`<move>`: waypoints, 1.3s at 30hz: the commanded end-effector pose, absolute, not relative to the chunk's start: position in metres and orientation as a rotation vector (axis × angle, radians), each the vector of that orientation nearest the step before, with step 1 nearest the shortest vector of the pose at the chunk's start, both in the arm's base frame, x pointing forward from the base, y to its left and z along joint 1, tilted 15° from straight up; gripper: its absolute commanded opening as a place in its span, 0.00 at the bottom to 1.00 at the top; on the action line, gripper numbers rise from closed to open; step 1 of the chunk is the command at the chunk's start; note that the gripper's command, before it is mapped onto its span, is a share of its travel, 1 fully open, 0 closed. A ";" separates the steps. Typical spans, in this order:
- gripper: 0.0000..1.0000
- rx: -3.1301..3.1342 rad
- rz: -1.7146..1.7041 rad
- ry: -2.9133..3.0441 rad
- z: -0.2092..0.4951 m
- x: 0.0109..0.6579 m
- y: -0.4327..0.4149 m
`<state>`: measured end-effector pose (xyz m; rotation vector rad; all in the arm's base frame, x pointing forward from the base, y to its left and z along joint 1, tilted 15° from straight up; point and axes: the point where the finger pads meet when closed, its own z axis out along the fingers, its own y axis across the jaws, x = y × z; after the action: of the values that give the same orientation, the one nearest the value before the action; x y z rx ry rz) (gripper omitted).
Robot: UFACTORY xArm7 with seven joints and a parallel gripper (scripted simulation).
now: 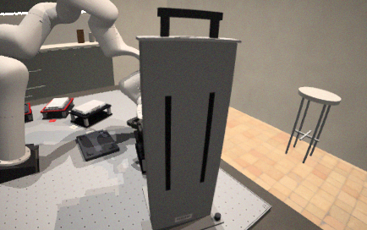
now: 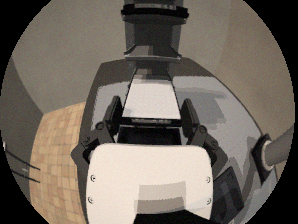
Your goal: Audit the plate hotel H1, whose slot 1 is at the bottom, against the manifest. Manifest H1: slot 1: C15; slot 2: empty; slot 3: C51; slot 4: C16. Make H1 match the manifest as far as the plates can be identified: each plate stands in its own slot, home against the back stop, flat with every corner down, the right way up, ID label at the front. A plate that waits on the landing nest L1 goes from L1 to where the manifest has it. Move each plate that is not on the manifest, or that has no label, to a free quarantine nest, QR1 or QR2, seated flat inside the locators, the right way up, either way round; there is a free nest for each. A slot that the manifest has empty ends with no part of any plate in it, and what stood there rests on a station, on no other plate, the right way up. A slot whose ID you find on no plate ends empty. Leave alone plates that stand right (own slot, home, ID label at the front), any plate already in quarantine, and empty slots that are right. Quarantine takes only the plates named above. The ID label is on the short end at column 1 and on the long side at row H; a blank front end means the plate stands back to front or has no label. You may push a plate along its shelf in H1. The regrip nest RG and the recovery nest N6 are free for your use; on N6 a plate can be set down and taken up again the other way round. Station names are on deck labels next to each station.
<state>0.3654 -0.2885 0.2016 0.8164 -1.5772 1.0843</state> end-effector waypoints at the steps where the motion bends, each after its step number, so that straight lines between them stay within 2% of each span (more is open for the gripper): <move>1: 0.00 0.814 1.086 -1.579 0.202 0.364 -0.292; 39: 0.00 0.814 1.086 -1.579 0.199 0.357 -0.313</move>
<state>0.3569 -0.3118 0.1982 0.8166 -1.5773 1.0845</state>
